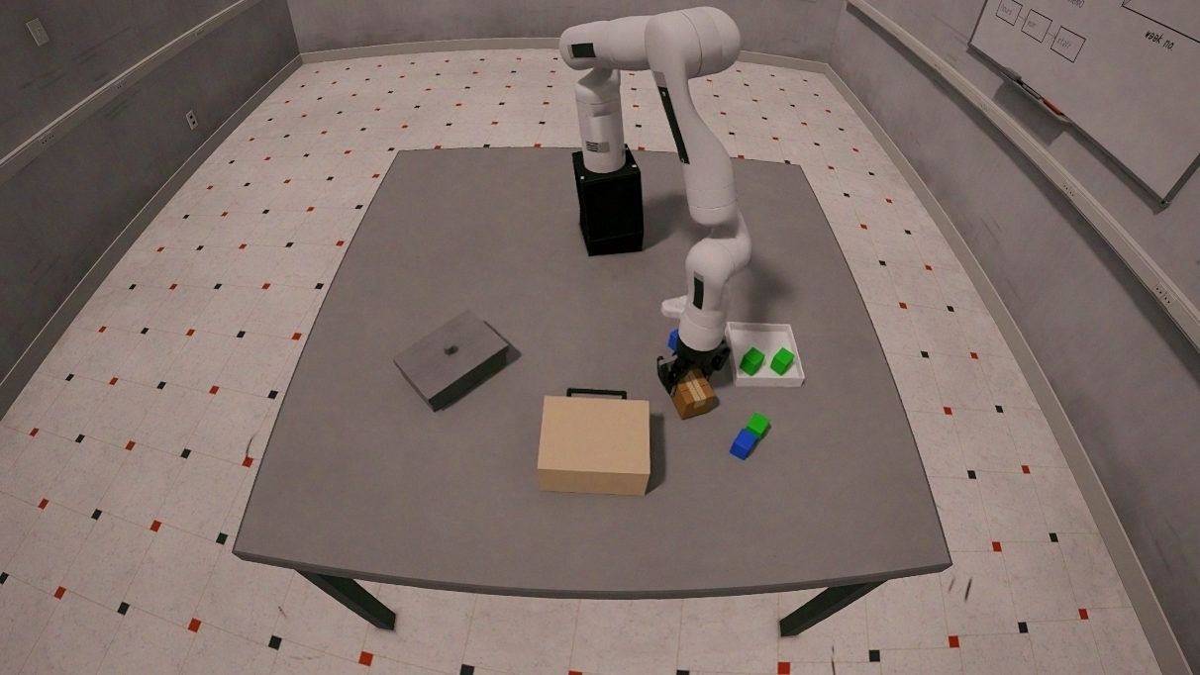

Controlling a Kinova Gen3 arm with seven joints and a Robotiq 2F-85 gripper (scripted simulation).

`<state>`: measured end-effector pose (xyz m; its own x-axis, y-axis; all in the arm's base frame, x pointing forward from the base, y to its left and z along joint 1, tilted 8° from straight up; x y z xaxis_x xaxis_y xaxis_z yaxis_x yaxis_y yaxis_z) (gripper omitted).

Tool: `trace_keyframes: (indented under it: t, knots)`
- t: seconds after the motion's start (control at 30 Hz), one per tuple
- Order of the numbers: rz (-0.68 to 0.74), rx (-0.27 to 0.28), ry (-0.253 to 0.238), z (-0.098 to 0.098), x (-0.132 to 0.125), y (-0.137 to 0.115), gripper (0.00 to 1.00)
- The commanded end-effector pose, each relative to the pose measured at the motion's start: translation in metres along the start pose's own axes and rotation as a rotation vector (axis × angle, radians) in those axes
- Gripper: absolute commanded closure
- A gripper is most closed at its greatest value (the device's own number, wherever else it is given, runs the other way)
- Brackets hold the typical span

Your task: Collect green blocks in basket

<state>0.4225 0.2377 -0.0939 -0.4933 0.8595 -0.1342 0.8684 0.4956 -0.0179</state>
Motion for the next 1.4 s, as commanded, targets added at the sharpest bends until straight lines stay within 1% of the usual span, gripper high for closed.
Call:
trace_keyframes:
  t: [0.0,0.03,0.07,1.37]
  knots:
    - [0.000,-0.002,0.000,-0.0009,0.0001,0.0007,0.33]
    - [0.000,-0.002,0.000,-0.0009,0.0001,0.0007,0.33]
    - [0.000,-0.002,0.000,-0.0009,0.0001,0.0007,0.17]
    - [0.000,-0.002,0.000,-0.0022,0.0001,0.0007,0.17]
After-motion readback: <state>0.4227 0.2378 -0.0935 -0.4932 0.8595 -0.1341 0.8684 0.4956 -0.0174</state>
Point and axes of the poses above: the point where the finger pads meet when closed, its own z axis out along the fingers, its own x axis across the jaws, y = z × x, the point moved 10 cm from there along -z, back along the fingers, and after that the axes turned 1 degree about z, right-handed, at the moved point
